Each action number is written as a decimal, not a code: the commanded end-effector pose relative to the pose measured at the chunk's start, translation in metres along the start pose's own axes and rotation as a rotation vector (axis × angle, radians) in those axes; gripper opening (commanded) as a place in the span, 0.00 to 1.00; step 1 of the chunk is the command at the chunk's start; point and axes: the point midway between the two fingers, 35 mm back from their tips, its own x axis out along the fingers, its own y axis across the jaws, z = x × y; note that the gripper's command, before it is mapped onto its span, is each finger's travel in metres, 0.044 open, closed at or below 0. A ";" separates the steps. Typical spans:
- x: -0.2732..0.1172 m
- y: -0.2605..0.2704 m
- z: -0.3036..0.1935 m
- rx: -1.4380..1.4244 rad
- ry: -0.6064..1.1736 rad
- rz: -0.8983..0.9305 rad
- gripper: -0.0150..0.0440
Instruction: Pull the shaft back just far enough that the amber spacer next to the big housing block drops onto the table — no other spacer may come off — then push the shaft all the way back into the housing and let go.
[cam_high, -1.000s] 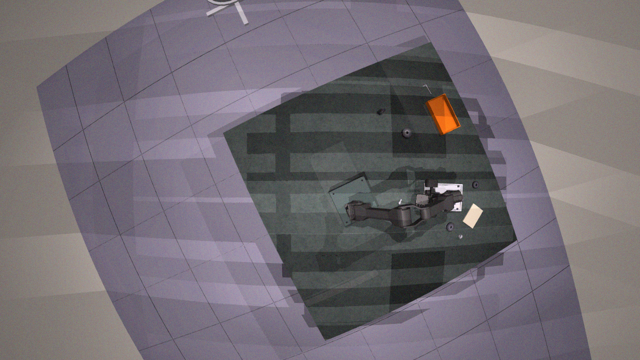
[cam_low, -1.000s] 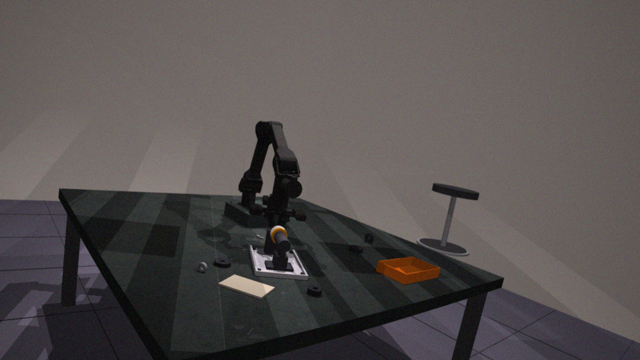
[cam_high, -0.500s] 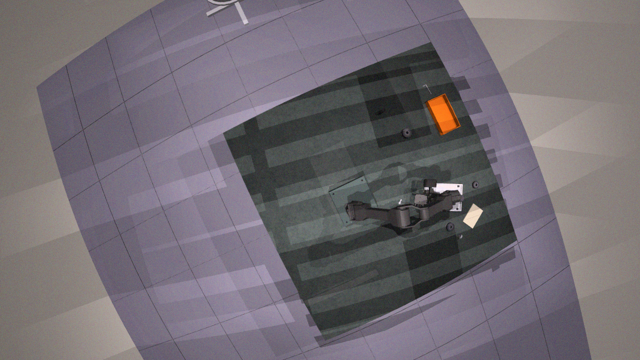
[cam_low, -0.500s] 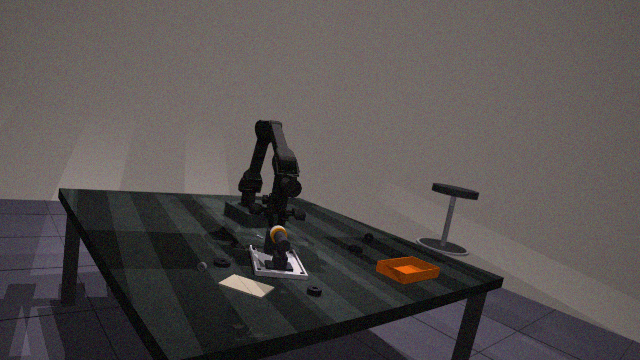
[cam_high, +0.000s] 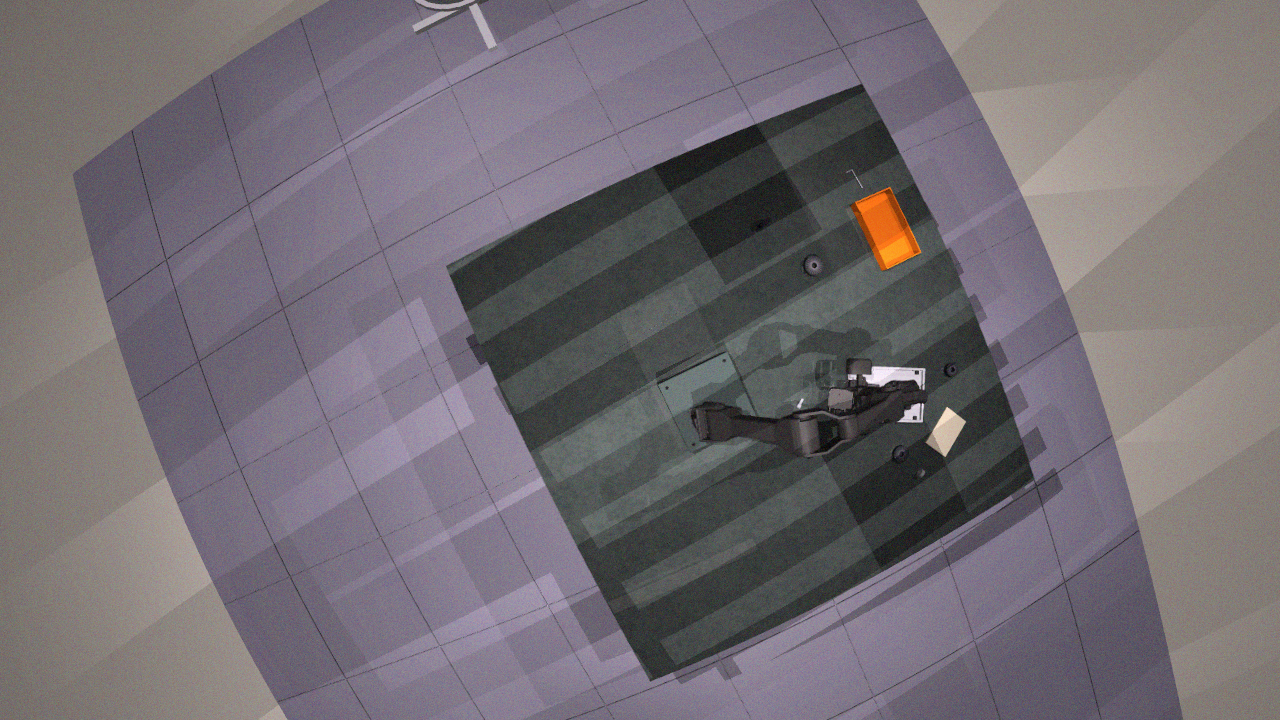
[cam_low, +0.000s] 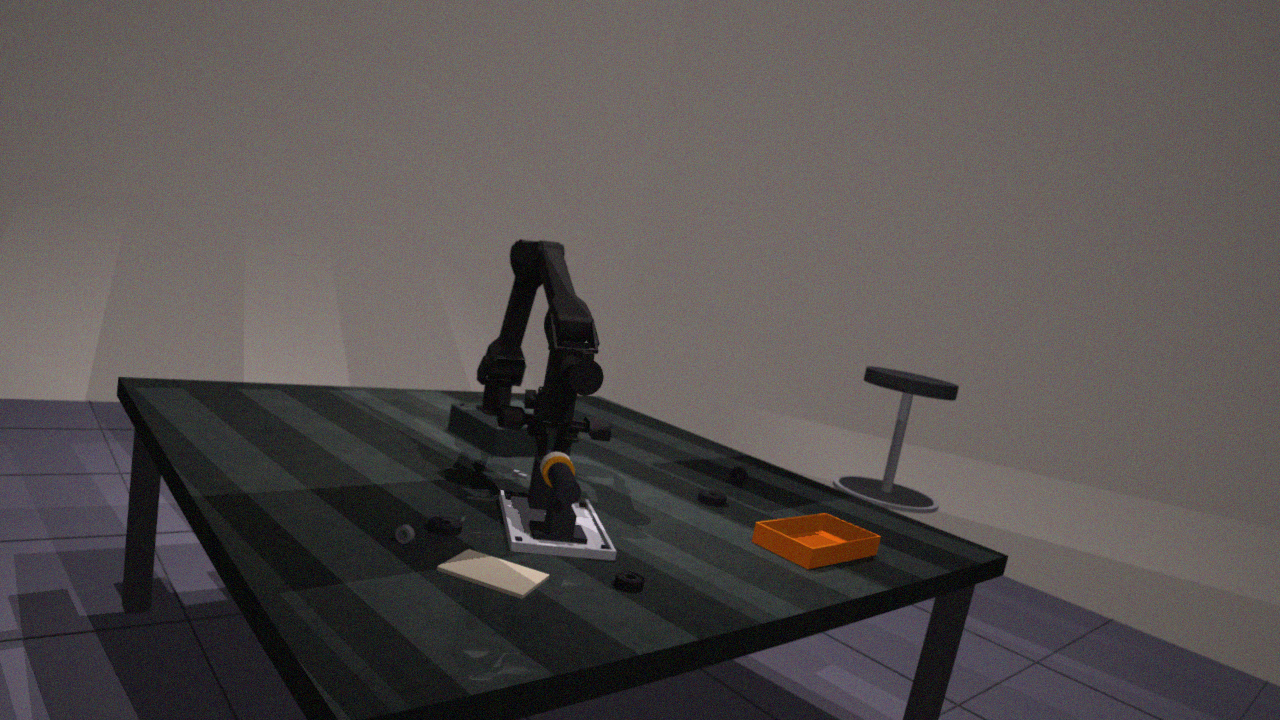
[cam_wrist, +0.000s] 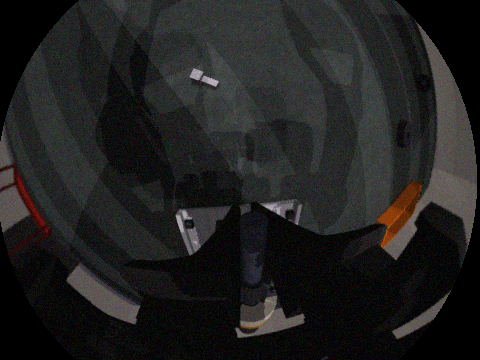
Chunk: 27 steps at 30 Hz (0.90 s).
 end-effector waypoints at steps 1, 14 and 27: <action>0.000 0.000 0.002 0.003 -0.004 -0.003 0.25; 0.000 0.000 0.004 0.003 -0.004 -0.003 0.25; 0.000 0.000 0.005 0.003 -0.004 -0.003 0.25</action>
